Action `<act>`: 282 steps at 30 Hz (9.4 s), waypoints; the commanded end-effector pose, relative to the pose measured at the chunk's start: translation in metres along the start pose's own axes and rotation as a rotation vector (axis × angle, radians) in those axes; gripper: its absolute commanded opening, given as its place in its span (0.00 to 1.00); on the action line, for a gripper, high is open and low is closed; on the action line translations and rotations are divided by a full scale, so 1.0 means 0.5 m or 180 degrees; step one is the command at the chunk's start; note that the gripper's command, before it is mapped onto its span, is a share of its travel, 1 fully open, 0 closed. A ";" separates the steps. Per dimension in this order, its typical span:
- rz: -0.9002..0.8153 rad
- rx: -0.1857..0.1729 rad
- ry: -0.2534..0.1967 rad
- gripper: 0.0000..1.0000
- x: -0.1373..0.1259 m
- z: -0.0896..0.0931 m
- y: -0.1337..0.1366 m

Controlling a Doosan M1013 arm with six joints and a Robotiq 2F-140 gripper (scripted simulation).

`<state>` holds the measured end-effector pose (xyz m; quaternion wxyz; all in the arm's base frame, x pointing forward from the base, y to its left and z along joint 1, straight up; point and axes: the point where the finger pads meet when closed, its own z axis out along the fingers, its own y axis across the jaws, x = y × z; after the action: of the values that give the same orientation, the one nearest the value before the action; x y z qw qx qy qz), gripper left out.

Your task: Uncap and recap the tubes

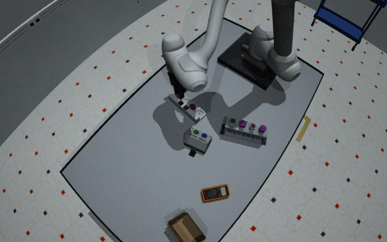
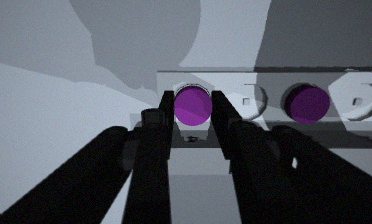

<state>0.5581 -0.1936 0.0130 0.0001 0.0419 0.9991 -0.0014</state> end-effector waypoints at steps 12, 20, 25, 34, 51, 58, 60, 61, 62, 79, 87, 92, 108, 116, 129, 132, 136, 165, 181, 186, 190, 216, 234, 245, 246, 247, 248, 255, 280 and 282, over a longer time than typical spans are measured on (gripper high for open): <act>0.0000 0.0000 -0.0004 0.36 -0.001 0.004 0.000; 0.0000 0.0000 -0.0004 0.36 -0.001 0.004 0.000; 0.0000 0.0000 -0.0004 0.36 -0.001 -0.006 0.000; 0.0000 0.0000 -0.0005 0.36 -0.001 -0.086 0.000; 0.0000 0.0000 -0.0005 0.36 -0.001 -0.236 0.000; 0.0000 0.0000 -0.0005 0.36 -0.001 -0.272 0.000; 0.0266 0.0000 -0.0005 0.10 -0.006 -0.269 0.016; 0.0531 -0.0001 -0.0005 0.10 -0.011 -0.266 0.031; 0.0796 -0.0001 -0.0005 0.10 -0.016 -0.263 0.047; 0.3215 -0.0012 -0.0004 0.10 -0.063 -0.235 0.193; 0.3961 -0.0004 -0.0004 0.10 -0.085 -0.223 0.259; 0.3961 -0.0004 -0.0003 0.10 -0.109 -0.208 0.335; 0.3961 -0.0005 -0.0003 0.10 -0.177 -0.169 0.545; 0.3961 -0.0005 -0.0003 0.10 -0.185 -0.164 0.570; 0.3961 -0.0005 -0.0003 0.10 -0.185 -0.128 0.570; 0.3961 -0.0005 -0.0003 0.10 -0.185 -0.128 0.570; 0.3961 -0.0005 -0.0003 0.10 -0.185 -0.128 0.570; 0.3961 -0.0005 -0.0003 0.10 -0.186 -0.111 0.570; 0.3961 -0.0005 -0.0003 0.10 -0.186 -0.102 0.570; 0.3961 -0.0005 -0.0003 0.10 -0.185 -0.104 0.570; 0.3961 -0.0005 -0.0003 0.10 -0.185 -0.110 0.570; 0.2267 0.0001 -0.0006 1.00 -0.150 -0.151 0.466; 0.0000 -0.0001 -0.0005 1.00 -0.092 -0.130 0.295; 0.0000 -0.0001 -0.0005 1.00 -0.051 -0.116 0.174; 0.0000 -0.0001 -0.0005 1.00 -0.051 -0.116 0.174; 0.0000 -0.0001 -0.0005 1.00 -0.051 -0.116 0.174; 0.0000 -0.0001 -0.0005 1.00 -0.051 -0.116 0.174; 0.0000 -0.0001 -0.0005 1.00 -0.051 -0.116 0.174; 0.0000 0.0000 -0.0005 1.00 -0.051 -0.116 0.174; 0.0000 0.0000 -0.0005 1.00 -0.051 -0.116 0.174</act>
<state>0.5905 -0.1087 0.0700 0.0001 0.0419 0.9991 -0.0014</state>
